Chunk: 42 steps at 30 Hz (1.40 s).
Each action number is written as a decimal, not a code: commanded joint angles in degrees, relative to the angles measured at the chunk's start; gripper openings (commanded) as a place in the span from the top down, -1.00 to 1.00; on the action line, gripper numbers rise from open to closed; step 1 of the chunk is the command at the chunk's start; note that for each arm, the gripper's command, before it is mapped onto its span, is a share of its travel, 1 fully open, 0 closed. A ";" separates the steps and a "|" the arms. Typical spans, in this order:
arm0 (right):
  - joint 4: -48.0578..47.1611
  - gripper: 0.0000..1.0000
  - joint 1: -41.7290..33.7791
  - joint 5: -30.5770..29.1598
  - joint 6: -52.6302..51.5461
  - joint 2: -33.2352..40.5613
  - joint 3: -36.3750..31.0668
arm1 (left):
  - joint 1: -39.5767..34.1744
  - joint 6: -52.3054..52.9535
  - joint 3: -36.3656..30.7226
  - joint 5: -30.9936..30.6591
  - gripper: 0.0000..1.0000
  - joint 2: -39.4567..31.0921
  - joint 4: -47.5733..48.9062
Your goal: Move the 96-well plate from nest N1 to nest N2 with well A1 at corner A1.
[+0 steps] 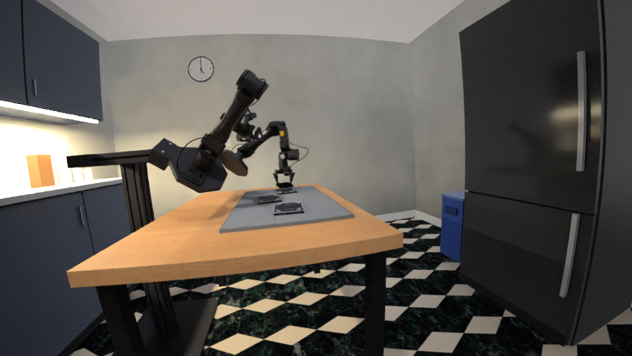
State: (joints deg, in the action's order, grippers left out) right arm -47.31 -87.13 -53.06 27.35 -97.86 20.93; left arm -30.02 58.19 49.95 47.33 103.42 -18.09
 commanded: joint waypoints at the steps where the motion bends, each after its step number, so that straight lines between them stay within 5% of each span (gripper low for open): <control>1: -1.52 -1.00 -0.84 0.15 0.37 -1.03 -1.02 | -1.03 0.58 -0.87 -0.56 -0.60 -0.27 0.82; 42: -0.93 -1.00 -0.50 0.13 0.40 -0.59 -0.40 | -0.17 3.58 -1.90 -2.13 -0.60 1.90 4.43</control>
State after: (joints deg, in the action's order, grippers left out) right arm -47.90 -87.13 -53.06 27.35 -97.93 20.93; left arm -29.61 61.12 49.04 46.13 105.12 -13.82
